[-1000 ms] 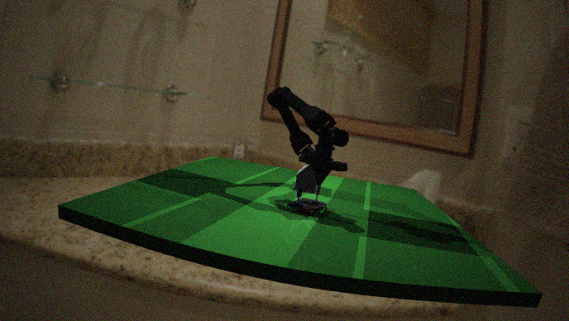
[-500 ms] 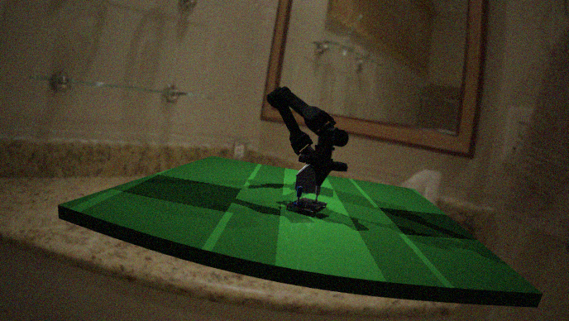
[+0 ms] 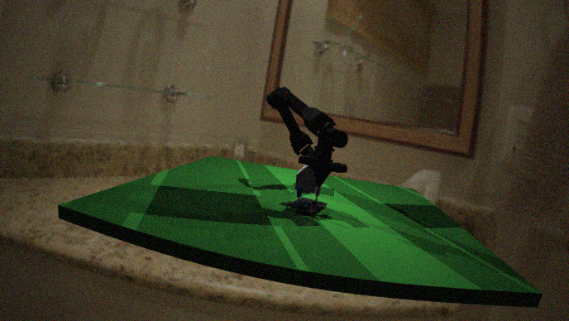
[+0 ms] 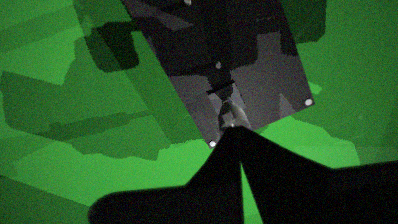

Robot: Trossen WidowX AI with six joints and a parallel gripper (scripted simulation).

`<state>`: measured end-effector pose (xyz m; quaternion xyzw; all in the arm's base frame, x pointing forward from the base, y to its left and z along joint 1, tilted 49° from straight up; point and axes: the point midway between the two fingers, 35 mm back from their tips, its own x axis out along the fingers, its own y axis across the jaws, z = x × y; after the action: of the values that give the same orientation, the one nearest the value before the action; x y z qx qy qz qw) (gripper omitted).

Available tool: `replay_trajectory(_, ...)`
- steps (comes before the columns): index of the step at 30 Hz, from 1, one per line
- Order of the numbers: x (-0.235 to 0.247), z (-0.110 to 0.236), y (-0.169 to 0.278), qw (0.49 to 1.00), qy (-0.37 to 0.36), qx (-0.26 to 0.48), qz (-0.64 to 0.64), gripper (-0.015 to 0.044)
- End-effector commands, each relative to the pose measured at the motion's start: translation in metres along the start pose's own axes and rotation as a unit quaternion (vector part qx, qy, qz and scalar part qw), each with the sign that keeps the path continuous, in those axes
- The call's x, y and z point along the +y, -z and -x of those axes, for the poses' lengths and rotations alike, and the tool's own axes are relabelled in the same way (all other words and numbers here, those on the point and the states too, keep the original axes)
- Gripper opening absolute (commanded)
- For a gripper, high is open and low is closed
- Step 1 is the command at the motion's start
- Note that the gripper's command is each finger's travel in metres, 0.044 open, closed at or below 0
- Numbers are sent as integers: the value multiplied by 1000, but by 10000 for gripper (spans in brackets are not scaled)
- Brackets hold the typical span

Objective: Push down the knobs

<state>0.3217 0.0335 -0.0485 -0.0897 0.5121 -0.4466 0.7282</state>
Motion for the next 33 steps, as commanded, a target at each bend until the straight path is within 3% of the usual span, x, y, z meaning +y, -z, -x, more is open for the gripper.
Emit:
replay_trajectory(1, -1, -14, -3, 1000, 6, 6, -11, 0)
replay_trajectory(33, -1, -23, -3, 1000, 7, 6, -11, 0)
